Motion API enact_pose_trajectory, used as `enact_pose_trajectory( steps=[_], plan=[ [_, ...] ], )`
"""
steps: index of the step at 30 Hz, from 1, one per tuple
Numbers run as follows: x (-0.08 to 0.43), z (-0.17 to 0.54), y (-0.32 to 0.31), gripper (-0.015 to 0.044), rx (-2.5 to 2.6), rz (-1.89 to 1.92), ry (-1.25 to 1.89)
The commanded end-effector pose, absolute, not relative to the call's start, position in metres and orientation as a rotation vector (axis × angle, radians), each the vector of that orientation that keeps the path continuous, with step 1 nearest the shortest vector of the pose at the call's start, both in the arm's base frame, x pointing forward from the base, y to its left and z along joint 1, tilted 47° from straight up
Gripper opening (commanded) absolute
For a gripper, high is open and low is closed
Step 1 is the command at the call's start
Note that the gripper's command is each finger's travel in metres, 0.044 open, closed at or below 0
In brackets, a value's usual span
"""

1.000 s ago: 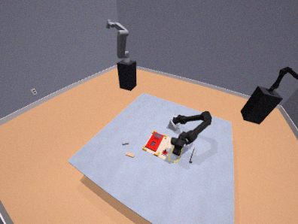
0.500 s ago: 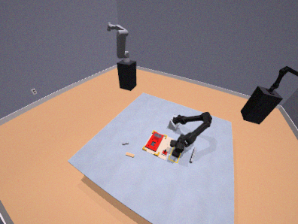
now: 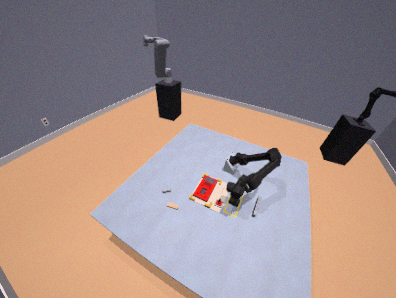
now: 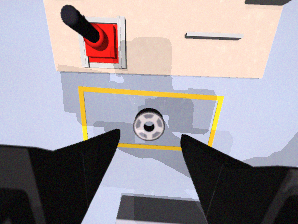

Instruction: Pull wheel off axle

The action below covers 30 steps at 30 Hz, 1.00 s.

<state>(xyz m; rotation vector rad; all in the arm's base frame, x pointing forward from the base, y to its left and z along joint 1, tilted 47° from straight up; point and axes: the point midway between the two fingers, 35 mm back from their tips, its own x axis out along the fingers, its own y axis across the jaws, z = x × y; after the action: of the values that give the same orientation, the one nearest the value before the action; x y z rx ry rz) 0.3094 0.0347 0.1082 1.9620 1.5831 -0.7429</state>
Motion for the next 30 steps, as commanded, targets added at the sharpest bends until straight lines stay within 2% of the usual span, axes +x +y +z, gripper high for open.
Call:
enact_pose_trajectory(
  steps=[1, 3, 8, 9, 14, 30],
  plan=[
    [0.307, 0.126, 0.022, 0.0300, 1.964, -0.721, 1.574],
    [0.307, 0.126, 0.022, 0.0300, 1.964, -0.721, 1.574],
    [0.272, 0.118, 0.000, 0.0431, 1.960, -0.747, 1.566],
    [0.262, 0.118, -0.006, 0.0440, 1.959, -0.747, 1.566],
    [0.216, 0.122, -0.021, 0.0440, 1.962, -0.731, 1.576],
    [0.214, 0.122, -0.022, 0.0440, 1.963, -0.730, 1.577]
  ],
)
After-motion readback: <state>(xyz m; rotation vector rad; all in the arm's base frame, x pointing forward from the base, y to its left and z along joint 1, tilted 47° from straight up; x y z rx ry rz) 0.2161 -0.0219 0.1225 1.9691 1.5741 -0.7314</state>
